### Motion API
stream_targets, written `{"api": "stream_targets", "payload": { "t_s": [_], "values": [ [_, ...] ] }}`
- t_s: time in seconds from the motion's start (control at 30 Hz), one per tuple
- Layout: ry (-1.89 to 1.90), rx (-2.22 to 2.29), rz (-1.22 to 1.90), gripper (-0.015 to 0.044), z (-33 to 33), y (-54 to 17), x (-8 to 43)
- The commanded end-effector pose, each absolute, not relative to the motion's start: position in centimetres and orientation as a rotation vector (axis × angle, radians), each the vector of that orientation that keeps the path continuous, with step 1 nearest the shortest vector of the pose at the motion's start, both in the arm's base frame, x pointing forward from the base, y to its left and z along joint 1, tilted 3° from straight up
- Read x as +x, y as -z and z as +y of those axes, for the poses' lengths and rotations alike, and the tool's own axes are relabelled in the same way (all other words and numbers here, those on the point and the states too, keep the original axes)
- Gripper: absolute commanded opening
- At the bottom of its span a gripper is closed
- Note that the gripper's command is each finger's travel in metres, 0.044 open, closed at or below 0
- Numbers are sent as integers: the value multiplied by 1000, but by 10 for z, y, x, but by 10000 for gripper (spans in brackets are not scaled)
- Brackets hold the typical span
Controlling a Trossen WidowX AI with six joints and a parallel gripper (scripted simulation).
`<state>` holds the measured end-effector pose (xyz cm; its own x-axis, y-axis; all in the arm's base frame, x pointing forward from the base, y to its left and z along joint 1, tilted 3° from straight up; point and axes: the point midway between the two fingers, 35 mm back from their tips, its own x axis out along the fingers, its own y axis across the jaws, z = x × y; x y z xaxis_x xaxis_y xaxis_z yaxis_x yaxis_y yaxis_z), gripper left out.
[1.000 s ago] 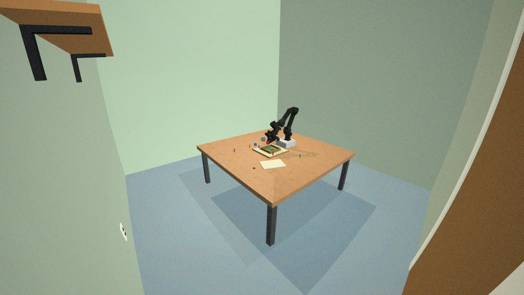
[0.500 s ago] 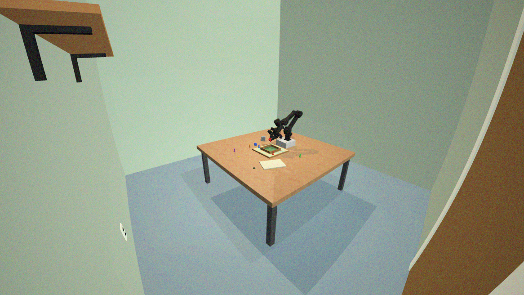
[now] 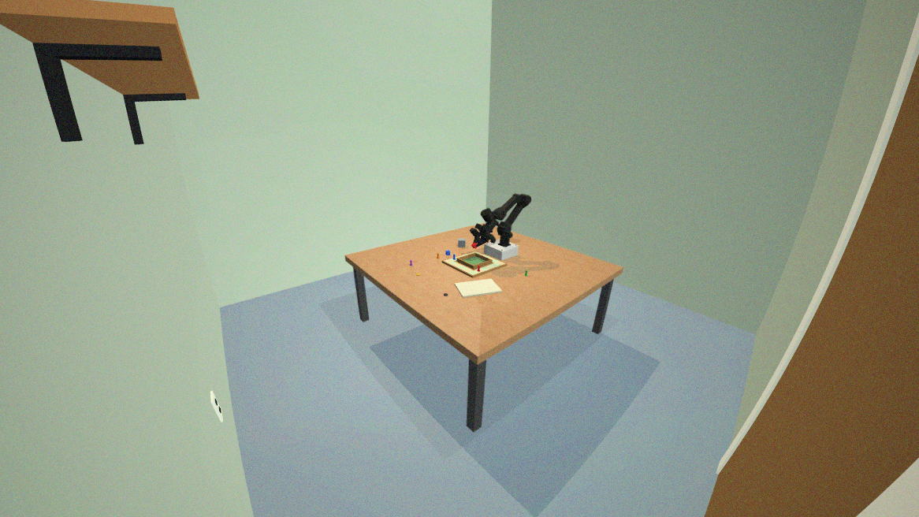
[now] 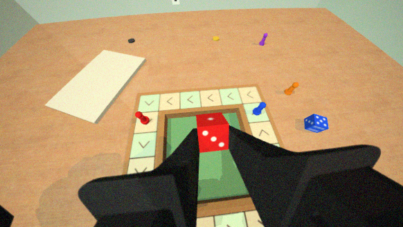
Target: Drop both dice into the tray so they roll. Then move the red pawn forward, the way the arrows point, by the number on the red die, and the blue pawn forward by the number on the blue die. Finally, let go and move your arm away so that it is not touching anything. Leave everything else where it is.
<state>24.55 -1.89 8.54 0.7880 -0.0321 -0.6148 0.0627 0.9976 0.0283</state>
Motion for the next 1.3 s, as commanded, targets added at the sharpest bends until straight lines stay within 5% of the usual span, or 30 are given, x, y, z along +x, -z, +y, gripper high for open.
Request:
{"api": "stream_targets", "payload": {
  "t_s": [0.0,0.23,0.8,1.27],
  "values": [
    [51,48,661,0,-19,-85,246],
    [51,48,661,0,-19,-85,246],
    [49,54,676,440,-20,-125,244],
    [32,72,1324,440,-20,-97,264]
  ]
}}
